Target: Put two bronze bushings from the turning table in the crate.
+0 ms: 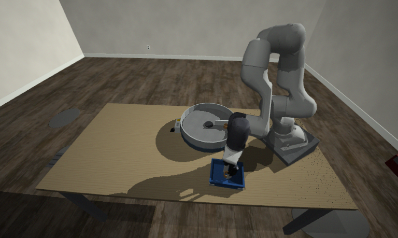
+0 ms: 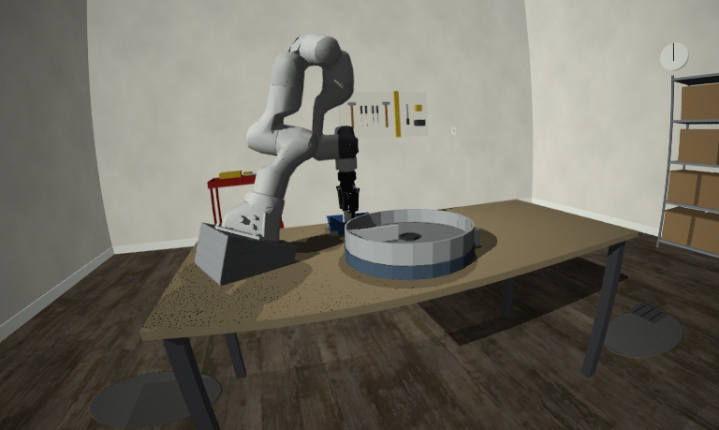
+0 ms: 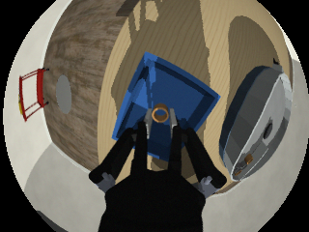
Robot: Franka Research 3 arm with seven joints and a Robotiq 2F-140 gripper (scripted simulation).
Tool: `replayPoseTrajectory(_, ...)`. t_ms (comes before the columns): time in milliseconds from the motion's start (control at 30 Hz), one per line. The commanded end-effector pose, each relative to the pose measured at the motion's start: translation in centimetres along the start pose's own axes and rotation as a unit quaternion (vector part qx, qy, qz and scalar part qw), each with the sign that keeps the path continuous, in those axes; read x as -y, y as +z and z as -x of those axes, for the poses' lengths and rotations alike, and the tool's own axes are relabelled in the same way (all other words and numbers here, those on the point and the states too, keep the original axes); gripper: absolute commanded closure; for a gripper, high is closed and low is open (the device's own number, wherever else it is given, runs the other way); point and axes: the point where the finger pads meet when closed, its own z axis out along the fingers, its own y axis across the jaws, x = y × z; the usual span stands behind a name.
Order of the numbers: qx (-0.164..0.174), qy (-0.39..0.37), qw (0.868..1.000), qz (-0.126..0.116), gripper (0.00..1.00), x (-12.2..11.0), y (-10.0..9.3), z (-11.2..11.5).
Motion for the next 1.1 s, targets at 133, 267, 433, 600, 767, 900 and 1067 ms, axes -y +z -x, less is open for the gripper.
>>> replayPoseTrajectory(133,0.000,0.004,1.000,0.000,0.76,-0.1,-0.9,-0.1)
replayPoseTrajectory(267,0.000,0.004,1.000,0.000,0.76,-0.1,-1.4,-0.1)
replayPoseTrajectory(433,0.000,0.004,1.000,0.000,0.76,0.0,-3.2,-0.1)
replayPoseTrajectory(600,0.000,0.004,1.000,0.000,0.76,0.0,-5.6,-0.1)
replayPoseTrajectory(767,0.000,0.004,1.000,0.000,0.76,0.0,-8.1,-0.1)
replayPoseTrajectory(900,0.000,0.004,1.000,0.000,0.76,0.0,-9.0,-0.1)
replayPoseTrajectory(1067,0.000,0.004,1.000,0.000,0.76,0.0,-10.8,-0.1)
